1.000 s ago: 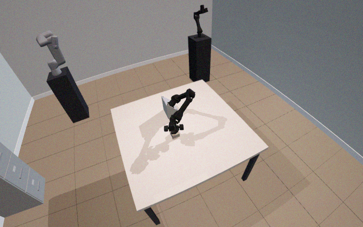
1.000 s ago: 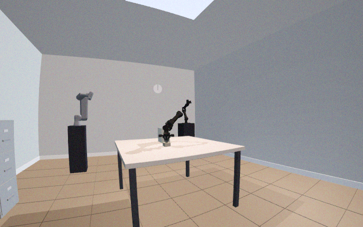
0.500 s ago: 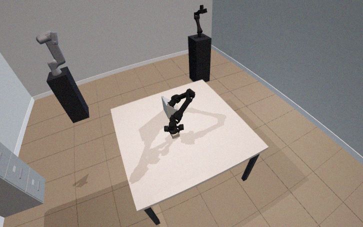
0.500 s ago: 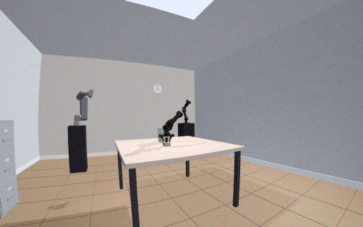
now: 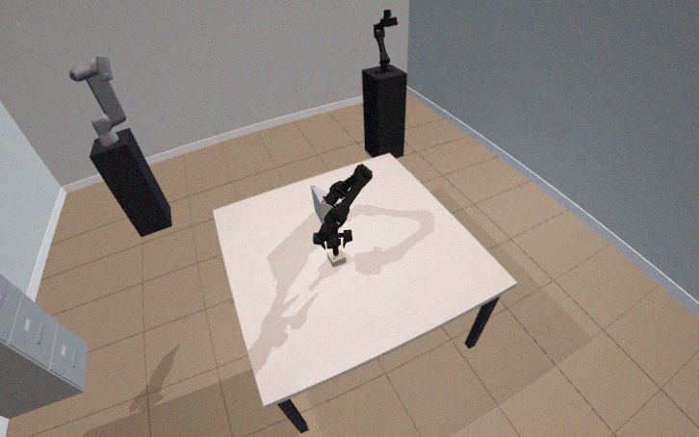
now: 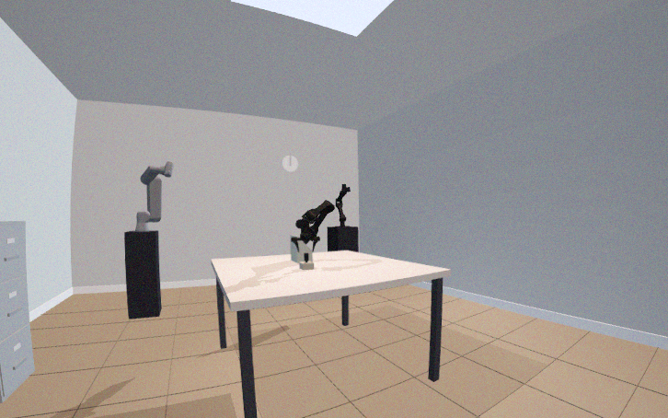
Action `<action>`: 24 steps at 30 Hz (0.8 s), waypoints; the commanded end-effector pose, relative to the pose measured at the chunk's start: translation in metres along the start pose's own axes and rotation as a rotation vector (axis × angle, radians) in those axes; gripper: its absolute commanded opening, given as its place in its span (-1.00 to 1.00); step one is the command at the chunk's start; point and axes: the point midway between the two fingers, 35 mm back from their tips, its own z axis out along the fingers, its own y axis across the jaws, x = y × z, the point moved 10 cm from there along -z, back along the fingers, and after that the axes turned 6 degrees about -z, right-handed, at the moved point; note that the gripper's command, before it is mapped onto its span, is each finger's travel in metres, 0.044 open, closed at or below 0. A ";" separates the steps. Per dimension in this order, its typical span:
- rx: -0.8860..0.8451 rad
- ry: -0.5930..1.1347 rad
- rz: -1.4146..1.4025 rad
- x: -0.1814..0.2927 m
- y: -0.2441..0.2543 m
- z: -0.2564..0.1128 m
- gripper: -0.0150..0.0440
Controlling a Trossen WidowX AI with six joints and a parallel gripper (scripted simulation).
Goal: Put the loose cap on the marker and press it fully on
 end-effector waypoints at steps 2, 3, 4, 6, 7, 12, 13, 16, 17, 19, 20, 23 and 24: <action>0.007 0.013 -0.058 0.002 0.003 -0.008 0.82; 0.007 0.017 -0.117 0.004 0.004 -0.011 0.73; 0.007 0.022 -0.194 0.007 0.005 -0.014 0.64; 0.006 0.031 -0.330 0.011 0.006 -0.021 0.47; 0.006 0.033 -0.366 0.013 0.007 -0.023 0.38; 0.006 0.034 -0.377 0.013 0.007 -0.023 -0.07; 0.006 0.034 -0.377 0.013 0.007 -0.023 -0.16; 0.006 0.034 -0.377 0.013 0.007 -0.023 -0.42; 0.006 0.034 -0.377 0.013 0.007 -0.023 -0.49; 0.006 0.034 -0.377 0.013 0.007 -0.023 -0.49; 0.006 0.034 -0.377 0.013 0.007 -0.023 -0.49; 0.006 0.034 -0.377 0.013 0.007 -0.023 -0.49; 0.006 0.034 -0.377 0.013 0.007 -0.023 -0.49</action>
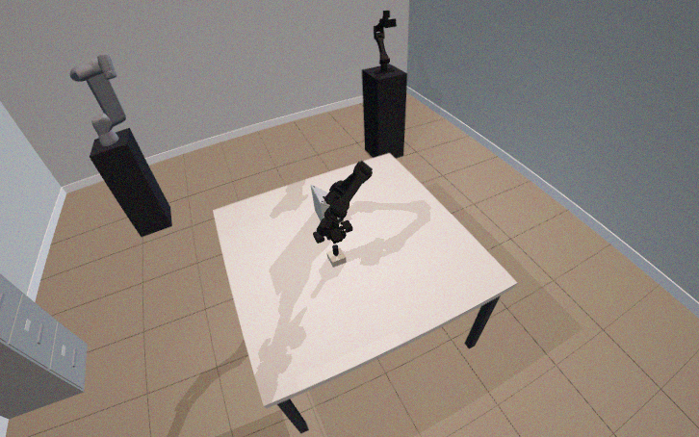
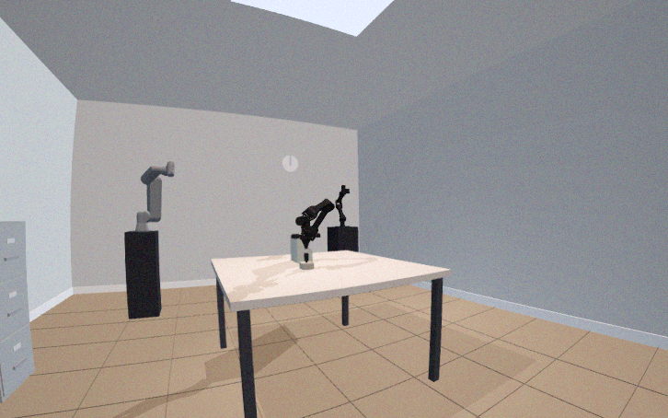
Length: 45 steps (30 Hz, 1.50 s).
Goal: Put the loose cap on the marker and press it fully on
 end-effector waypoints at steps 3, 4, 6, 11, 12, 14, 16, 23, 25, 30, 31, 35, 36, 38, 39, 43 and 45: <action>0.005 0.003 -0.009 0.000 0.001 -0.001 -0.49; 0.005 0.003 -0.009 0.000 0.001 -0.001 -0.49; 0.005 0.003 -0.009 0.000 0.001 -0.001 -0.49; 0.005 0.003 -0.009 0.000 0.001 0.004 -0.49; 0.005 0.003 -0.009 0.000 0.001 0.005 -0.49; 0.005 0.003 -0.009 0.000 0.001 0.008 -0.49; 0.005 0.003 -0.009 0.000 0.001 0.011 -0.49; 0.004 0.003 -0.009 0.000 0.001 0.021 -0.49; 0.004 0.002 -0.009 0.000 0.001 0.024 -0.49; 0.004 0.002 -0.009 0.000 0.001 0.031 -0.49; 0.004 0.002 -0.009 0.000 0.001 0.032 -0.49; 0.004 0.002 -0.009 0.000 0.001 0.037 -0.49; 0.004 0.002 -0.009 0.000 0.001 0.037 -0.49; 0.014 0.000 -0.022 -0.002 0.002 0.031 -0.49; 0.014 0.000 -0.022 -0.002 0.002 0.031 -0.49; 0.015 0.000 -0.021 -0.002 0.002 0.028 -0.49; 0.017 0.000 -0.020 -0.004 0.000 0.010 -0.49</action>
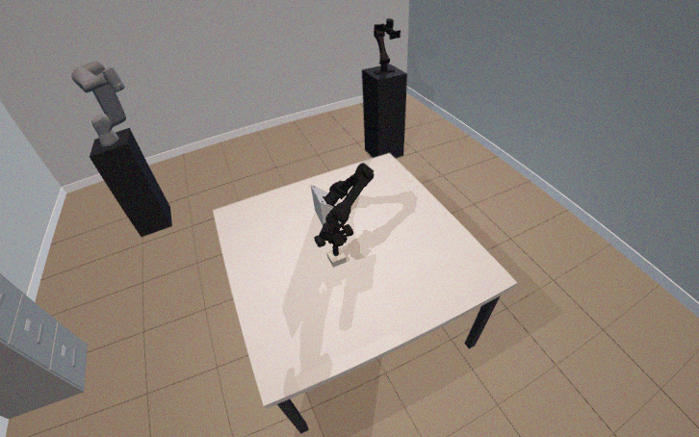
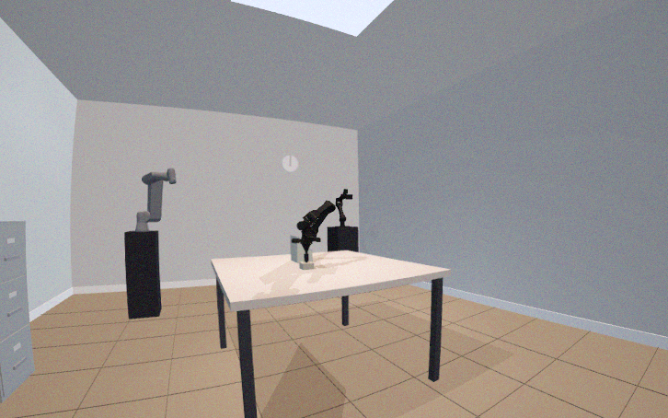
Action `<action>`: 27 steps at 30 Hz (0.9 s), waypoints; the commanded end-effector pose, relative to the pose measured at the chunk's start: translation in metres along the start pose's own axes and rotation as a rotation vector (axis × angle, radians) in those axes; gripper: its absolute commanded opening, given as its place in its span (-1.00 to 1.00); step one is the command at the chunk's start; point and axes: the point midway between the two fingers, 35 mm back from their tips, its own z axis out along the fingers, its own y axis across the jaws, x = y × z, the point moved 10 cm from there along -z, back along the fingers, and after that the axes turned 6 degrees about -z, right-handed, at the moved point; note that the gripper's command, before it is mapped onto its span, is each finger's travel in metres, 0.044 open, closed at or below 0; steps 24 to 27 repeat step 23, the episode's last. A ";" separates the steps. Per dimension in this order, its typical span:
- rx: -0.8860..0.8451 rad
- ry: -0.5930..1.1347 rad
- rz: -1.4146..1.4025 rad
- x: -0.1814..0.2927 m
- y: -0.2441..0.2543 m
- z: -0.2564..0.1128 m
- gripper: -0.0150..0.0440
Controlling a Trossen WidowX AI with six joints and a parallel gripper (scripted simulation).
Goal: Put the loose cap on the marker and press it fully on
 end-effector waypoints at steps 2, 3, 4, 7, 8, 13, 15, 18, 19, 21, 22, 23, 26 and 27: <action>0.013 -0.005 -0.005 -0.003 -0.003 -0.050 -0.49; 0.013 -0.004 -0.005 -0.002 -0.003 -0.066 -0.49; 0.012 -0.004 -0.005 -0.001 -0.002 -0.078 -0.49; 0.011 -0.004 -0.005 0.000 -0.001 -0.088 -0.49; 0.011 -0.004 -0.005 0.000 -0.001 -0.088 -0.49; 0.011 -0.004 -0.005 0.000 -0.001 -0.088 -0.40; 0.011 -0.004 -0.005 0.000 -0.001 -0.088 -0.22; 0.011 -0.004 -0.005 0.000 -0.001 -0.088 0.04; 0.011 -0.004 -0.005 0.000 -0.001 -0.088 0.13; 0.011 -0.004 -0.005 0.000 -0.001 -0.088 0.31; 0.011 -0.004 -0.005 0.000 -0.001 -0.088 0.40; 0.011 -0.004 -0.005 0.000 -0.001 -0.088 0.49; 0.011 -0.004 -0.005 0.000 -0.001 -0.088 0.49; 0.011 -0.004 -0.005 0.000 -0.001 -0.088 0.49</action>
